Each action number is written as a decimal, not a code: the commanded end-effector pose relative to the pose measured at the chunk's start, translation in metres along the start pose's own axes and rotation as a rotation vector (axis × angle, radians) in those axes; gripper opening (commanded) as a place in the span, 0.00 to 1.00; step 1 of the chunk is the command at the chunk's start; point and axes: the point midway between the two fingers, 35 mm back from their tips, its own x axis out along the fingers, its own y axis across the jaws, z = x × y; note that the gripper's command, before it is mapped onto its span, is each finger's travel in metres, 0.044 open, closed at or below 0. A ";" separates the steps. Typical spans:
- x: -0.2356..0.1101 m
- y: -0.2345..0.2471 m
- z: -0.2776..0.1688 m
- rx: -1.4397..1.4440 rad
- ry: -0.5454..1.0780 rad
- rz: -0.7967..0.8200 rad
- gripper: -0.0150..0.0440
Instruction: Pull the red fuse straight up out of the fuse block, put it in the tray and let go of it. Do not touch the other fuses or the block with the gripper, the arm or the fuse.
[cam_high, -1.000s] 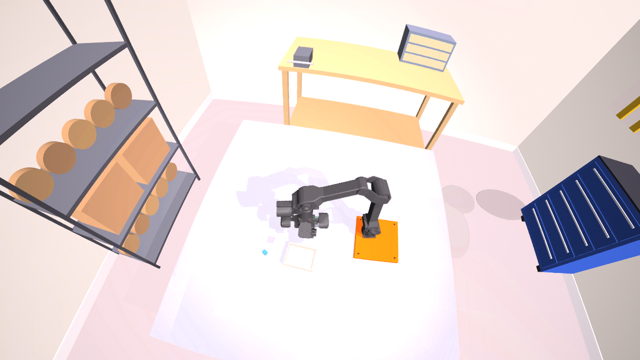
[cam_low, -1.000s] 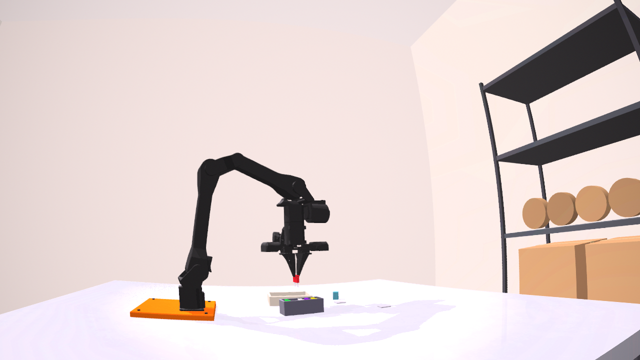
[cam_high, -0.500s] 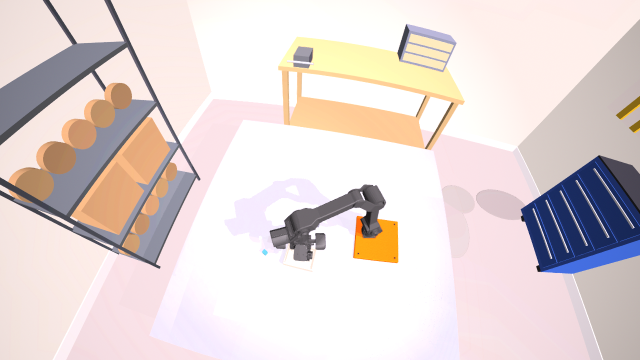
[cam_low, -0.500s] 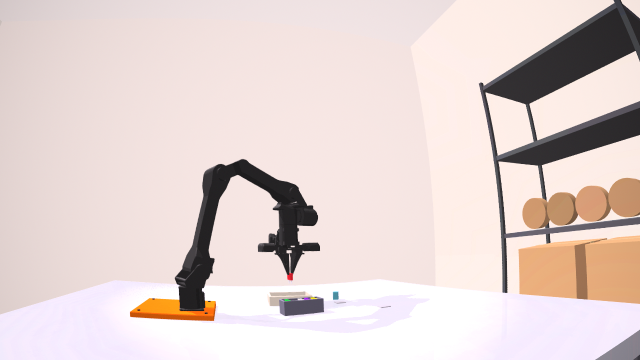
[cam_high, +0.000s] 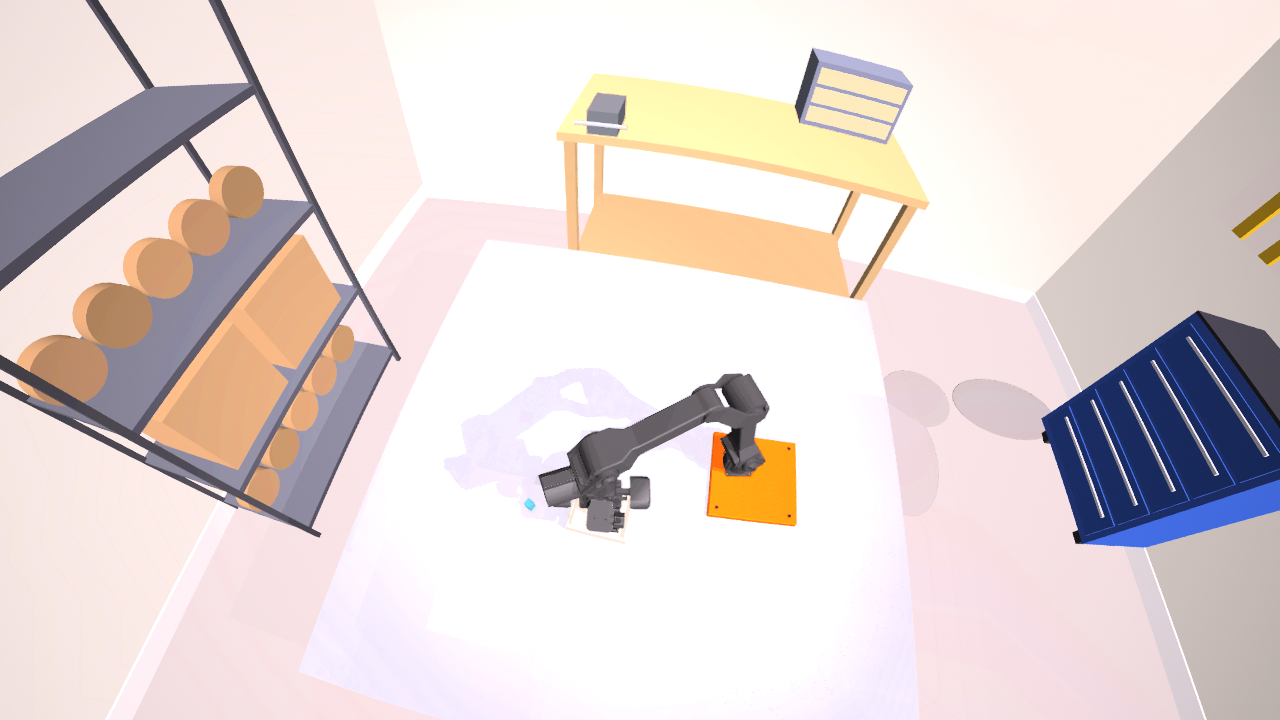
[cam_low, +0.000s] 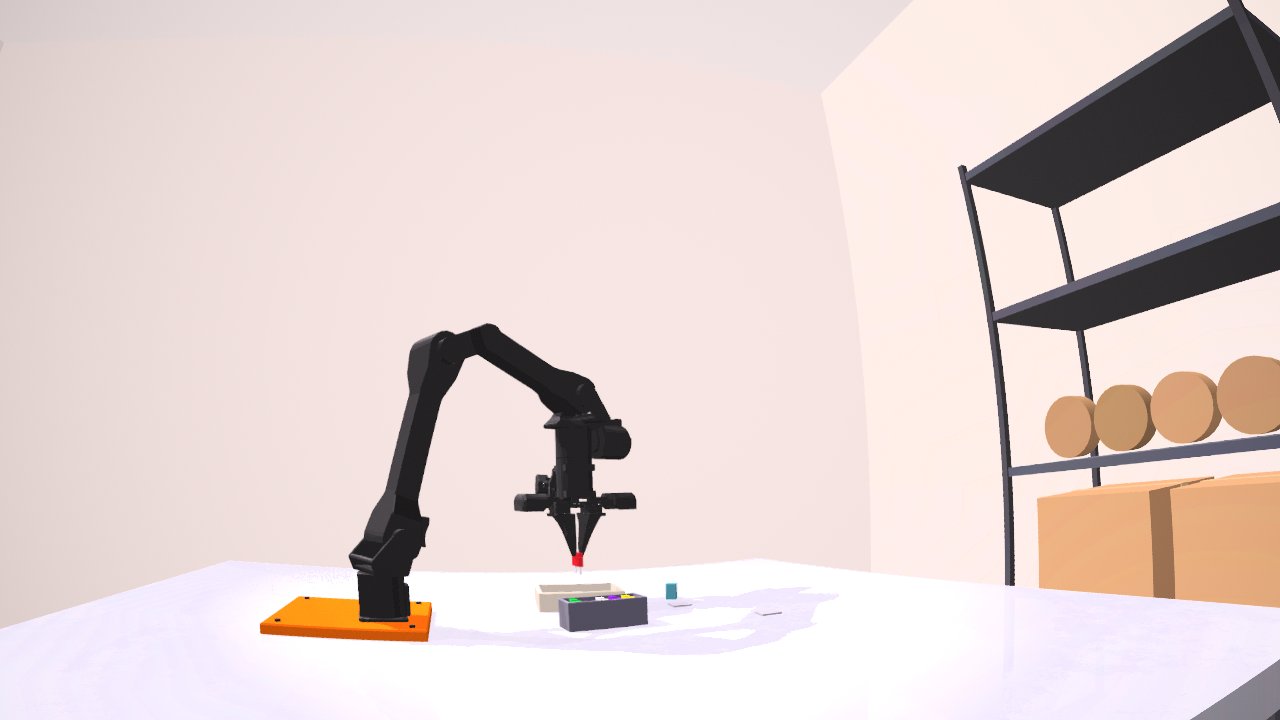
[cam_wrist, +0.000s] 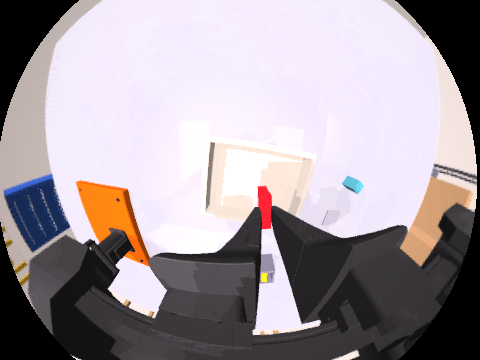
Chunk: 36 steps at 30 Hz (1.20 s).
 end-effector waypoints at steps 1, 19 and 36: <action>0.007 0.001 0.001 0.003 -0.002 0.005 0.25; 0.025 0.001 0.000 0.000 0.001 0.002 0.39; -0.011 0.001 0.000 0.003 -0.002 0.005 0.81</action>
